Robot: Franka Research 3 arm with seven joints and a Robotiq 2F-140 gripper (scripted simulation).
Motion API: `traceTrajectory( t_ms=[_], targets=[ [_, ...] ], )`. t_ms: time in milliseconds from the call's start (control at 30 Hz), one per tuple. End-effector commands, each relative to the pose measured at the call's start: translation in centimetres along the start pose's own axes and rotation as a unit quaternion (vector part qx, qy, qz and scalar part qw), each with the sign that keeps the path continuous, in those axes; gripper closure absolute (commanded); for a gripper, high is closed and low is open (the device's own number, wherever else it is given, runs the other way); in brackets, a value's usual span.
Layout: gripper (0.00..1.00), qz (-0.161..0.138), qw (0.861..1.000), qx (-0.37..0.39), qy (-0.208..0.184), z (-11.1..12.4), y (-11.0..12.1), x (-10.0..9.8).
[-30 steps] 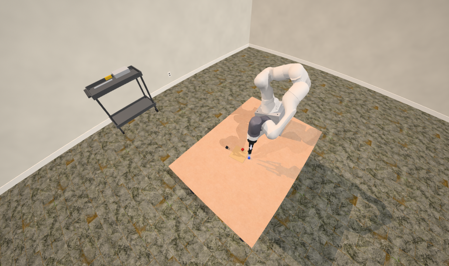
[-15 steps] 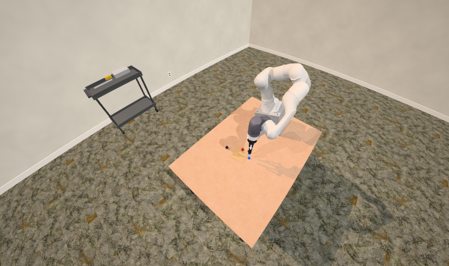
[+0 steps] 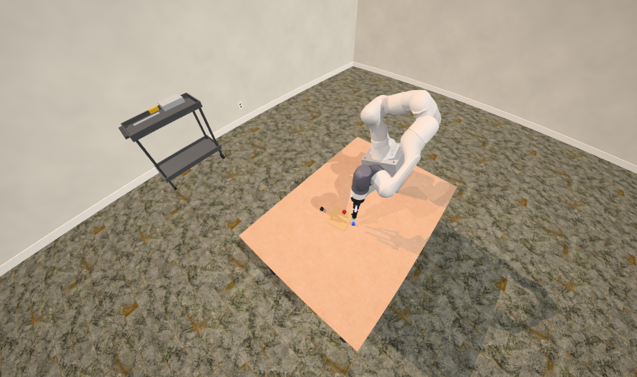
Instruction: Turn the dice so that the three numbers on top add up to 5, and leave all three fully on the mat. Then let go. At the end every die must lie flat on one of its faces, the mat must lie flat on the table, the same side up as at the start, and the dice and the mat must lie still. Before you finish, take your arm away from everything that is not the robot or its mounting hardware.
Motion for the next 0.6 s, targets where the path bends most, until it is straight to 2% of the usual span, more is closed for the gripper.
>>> traceTrajectory(
  t_ms=[0,567],
  targets=[
    [0.79,0.000,1.000,0.003,0.000,0.0,0.0,0.3],
    [0.79,0.000,1.000,0.003,0.000,0.0,0.0,2.2]
  ],
)
Point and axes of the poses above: the point where the finger pads meet when closed, its own x axis out along the fingers, its own y axis across the jaws, z = x × y, the point moved 8 cm from there along -x, back along the fingers, and after that the axes turned 3 degrees about -x, right-handed, at the moved point
